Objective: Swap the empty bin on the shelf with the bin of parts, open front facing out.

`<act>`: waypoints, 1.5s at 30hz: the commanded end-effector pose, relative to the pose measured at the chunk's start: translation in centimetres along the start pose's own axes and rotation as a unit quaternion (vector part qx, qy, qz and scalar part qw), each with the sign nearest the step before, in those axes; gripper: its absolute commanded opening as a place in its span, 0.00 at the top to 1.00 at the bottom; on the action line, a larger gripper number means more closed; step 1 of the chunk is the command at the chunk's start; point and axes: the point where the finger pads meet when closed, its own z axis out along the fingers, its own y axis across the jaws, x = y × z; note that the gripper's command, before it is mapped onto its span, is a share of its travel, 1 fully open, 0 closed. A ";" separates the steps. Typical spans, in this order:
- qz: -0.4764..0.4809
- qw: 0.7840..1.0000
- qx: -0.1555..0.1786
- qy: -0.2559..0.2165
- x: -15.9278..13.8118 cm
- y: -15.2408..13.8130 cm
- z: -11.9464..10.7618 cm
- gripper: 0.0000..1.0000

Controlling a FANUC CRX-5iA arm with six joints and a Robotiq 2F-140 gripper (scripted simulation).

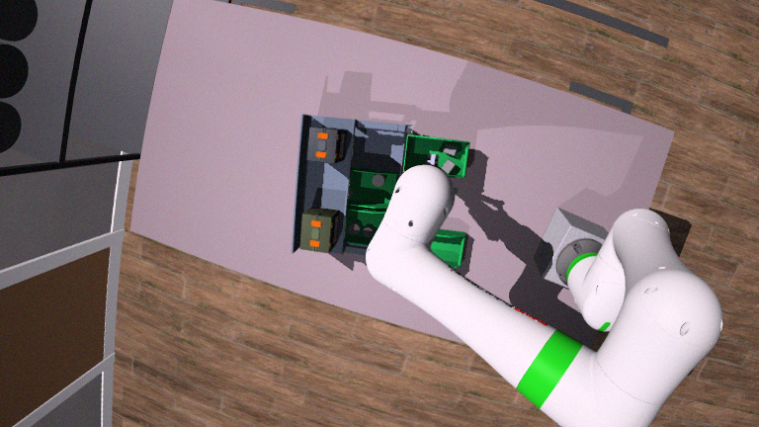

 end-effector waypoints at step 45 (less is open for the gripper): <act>0.000 0.997 -0.001 -0.081 1.0 0.0 -0.8 0.90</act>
